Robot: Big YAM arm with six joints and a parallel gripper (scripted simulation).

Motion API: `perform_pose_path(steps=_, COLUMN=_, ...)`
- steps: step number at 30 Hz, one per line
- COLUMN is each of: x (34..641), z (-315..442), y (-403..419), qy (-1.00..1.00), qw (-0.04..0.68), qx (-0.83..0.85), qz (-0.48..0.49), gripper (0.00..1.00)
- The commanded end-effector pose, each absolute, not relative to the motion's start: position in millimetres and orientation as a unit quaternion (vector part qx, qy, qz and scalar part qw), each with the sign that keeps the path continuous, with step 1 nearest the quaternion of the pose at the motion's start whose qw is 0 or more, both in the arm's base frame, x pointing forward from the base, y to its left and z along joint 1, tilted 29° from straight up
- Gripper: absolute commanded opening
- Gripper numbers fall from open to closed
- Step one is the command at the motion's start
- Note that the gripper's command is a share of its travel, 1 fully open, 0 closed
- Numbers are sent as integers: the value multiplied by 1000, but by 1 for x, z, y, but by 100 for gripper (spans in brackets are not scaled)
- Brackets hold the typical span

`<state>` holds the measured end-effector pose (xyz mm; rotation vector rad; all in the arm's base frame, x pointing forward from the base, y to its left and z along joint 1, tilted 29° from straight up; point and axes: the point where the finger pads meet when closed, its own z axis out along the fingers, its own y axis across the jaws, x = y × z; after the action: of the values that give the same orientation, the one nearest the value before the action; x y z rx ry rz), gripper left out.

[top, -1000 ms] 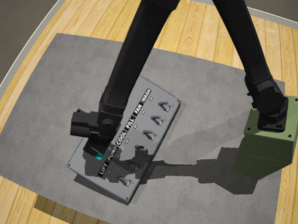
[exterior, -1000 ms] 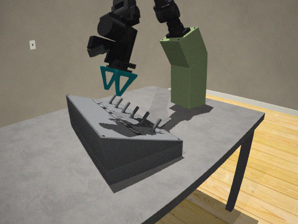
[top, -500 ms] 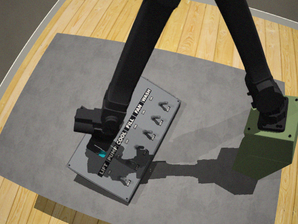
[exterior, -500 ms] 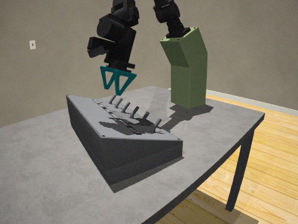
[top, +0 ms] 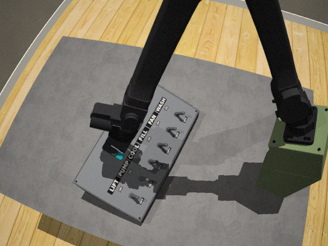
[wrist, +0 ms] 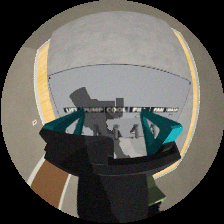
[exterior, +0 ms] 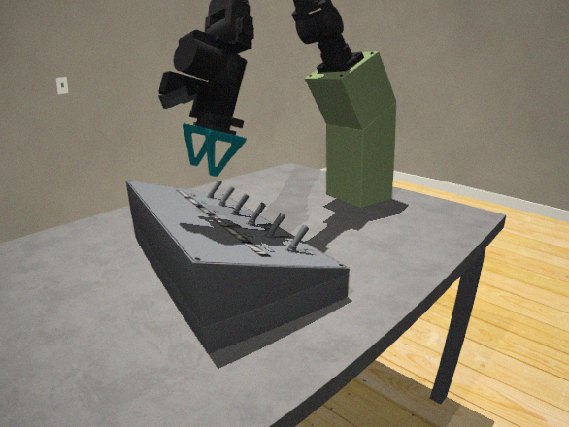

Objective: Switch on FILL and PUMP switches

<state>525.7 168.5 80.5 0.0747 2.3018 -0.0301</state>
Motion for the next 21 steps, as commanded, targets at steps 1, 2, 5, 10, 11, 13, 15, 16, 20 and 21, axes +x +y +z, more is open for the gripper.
perform_pose_path(steps=1, x=533, z=105, y=159, qy=901, qw=433, qx=31, qz=-5, gripper=100)
perform_pose_path(steps=2, x=533, z=105, y=157, qy=901, qw=433, qx=31, qz=-6, gripper=100)
perform_pose_path(steps=5, x=536, z=109, y=155, qy=899, qw=437, qx=32, qz=-4, gripper=100)
perform_pose_path(steps=10, x=530, z=99, y=162, qy=903, qw=430, qx=23, qz=-5, gripper=100)
perform_pose_path(steps=11, x=530, z=99, y=161, qy=903, qw=429, qx=24, qz=-4, gripper=100)
perform_pose_path(steps=13, x=531, z=100, y=161, qy=902, qw=430, qx=26, qz=-3, gripper=100)
perform_pose_path(steps=15, x=533, z=102, y=162, qy=902, qw=432, qx=26, qz=-3, gripper=100)
perform_pose_path(steps=16, x=533, z=102, y=162, qy=902, qw=432, qx=26, qz=-3, gripper=100)
perform_pose_path(steps=20, x=533, z=102, y=162, qy=902, qw=432, qx=26, qz=-3, gripper=100)
perform_pose_path(steps=21, x=533, z=102, y=162, qy=902, qw=432, qx=26, qz=-3, gripper=100)
